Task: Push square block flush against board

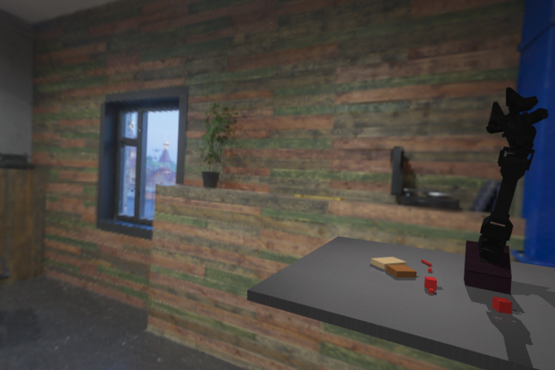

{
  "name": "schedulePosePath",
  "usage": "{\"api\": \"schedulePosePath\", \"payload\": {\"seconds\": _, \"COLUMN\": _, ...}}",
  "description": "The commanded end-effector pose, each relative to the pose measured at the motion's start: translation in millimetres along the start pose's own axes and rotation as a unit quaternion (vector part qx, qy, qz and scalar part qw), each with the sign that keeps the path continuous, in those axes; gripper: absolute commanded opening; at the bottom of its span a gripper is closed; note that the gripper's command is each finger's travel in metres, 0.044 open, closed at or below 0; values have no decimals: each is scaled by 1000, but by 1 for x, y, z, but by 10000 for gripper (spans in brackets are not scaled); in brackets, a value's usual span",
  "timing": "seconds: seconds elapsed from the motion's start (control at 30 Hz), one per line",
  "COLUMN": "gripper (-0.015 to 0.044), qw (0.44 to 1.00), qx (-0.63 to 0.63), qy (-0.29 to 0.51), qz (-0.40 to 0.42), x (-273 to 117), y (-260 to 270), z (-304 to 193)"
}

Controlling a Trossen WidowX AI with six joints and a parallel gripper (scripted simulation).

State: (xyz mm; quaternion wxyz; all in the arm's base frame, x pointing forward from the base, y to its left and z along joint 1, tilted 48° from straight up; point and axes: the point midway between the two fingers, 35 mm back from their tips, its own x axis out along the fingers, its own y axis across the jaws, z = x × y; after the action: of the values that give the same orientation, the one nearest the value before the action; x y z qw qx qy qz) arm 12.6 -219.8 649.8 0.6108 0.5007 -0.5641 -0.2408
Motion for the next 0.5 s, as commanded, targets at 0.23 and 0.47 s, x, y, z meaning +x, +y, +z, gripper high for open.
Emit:
{"api": "schedulePosePath", "payload": {"seconds": 0.23, "gripper": 190, "qw": 999, "qx": -8, "qy": 29, "qz": -40, "x": 12, "y": -28, "z": -5}}
{"api": "schedulePosePath", "payload": {"seconds": 0.47, "gripper": 6, "qw": 988, "qx": 14, "qy": 88, "qz": -123, "x": 35, "y": -95, "z": -18}}
